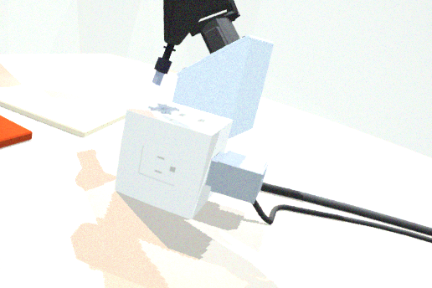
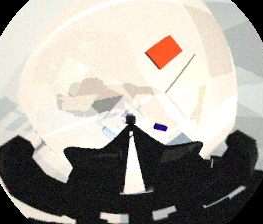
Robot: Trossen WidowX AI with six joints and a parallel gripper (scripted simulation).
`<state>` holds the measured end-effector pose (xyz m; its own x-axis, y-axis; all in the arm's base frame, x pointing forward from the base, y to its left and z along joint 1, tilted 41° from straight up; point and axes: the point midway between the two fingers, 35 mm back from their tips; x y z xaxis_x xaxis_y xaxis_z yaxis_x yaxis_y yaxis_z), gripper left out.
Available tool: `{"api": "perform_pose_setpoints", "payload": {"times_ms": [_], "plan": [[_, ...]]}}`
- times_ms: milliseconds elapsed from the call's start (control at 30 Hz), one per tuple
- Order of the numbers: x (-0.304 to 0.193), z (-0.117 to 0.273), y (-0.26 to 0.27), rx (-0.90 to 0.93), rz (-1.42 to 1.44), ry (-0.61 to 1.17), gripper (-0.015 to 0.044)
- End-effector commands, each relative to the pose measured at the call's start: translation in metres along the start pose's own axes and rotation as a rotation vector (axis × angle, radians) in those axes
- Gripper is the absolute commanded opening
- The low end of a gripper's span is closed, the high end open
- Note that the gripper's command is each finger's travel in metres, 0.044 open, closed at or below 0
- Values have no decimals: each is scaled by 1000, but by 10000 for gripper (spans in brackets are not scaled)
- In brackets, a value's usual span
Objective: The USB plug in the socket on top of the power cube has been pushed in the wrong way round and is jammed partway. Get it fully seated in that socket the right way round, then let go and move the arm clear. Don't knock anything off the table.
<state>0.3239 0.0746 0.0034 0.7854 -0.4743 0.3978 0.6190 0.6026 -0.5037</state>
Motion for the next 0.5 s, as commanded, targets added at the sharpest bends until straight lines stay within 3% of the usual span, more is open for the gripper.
{"api": "perform_pose_setpoints", "payload": {"times_ms": [0,467], "plan": [[0,0,0,0,-118,0,0],[0,0,0,0,-485,0,0]]}}
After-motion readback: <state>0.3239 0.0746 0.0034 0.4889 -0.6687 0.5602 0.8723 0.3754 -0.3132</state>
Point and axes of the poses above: the point midway between the two fingers, 35 mm back from their tips, its own z axis back along the fingers, its own y axis across the jaws, x = y × z, and after that the axes turned 3 degrees about z, right-handed
